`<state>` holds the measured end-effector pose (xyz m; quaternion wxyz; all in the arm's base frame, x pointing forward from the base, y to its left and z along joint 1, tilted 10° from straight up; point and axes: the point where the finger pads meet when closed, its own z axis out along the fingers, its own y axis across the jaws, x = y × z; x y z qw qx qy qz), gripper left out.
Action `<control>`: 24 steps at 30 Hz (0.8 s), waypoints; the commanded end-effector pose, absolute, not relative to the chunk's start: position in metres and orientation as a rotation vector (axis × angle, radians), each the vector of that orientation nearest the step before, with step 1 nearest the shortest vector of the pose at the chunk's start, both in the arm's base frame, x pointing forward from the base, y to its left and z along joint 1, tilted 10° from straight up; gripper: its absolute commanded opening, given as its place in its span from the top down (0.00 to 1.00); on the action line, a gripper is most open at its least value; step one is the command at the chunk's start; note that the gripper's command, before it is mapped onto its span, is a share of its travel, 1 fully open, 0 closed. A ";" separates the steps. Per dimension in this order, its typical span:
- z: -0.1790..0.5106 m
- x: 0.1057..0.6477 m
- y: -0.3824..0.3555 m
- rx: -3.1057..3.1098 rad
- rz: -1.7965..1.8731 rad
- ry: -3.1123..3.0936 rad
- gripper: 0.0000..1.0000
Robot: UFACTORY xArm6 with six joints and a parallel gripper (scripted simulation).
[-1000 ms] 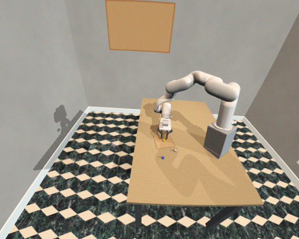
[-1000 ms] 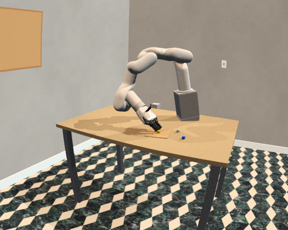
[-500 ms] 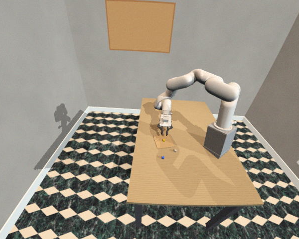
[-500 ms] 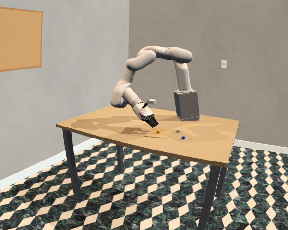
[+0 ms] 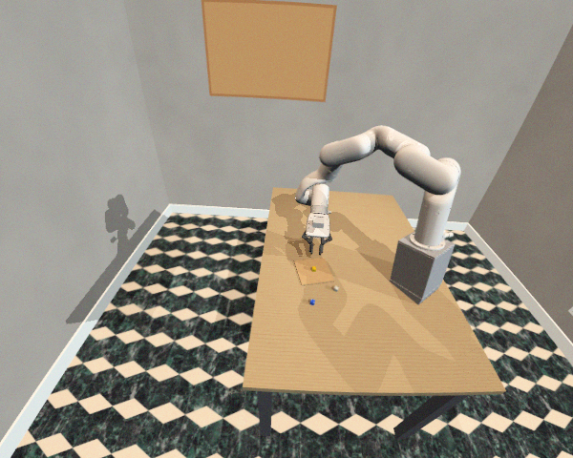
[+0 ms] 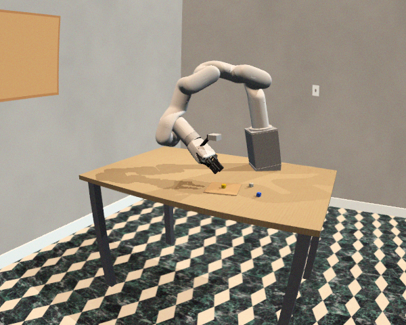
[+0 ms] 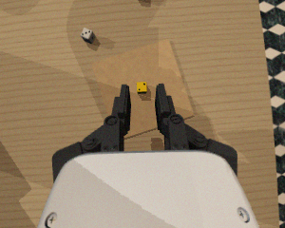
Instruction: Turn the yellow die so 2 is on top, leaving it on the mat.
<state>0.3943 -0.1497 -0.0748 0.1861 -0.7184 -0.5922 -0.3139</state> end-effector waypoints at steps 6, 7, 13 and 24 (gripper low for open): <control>-0.045 0.393 -0.146 -2.026 -0.886 -1.671 0.69; -0.044 0.393 -0.146 -2.026 -0.886 -1.671 0.69; -0.043 0.392 -0.145 -2.027 -0.876 -1.671 0.69; -0.054 0.368 -0.116 -2.094 -0.494 -1.687 0.69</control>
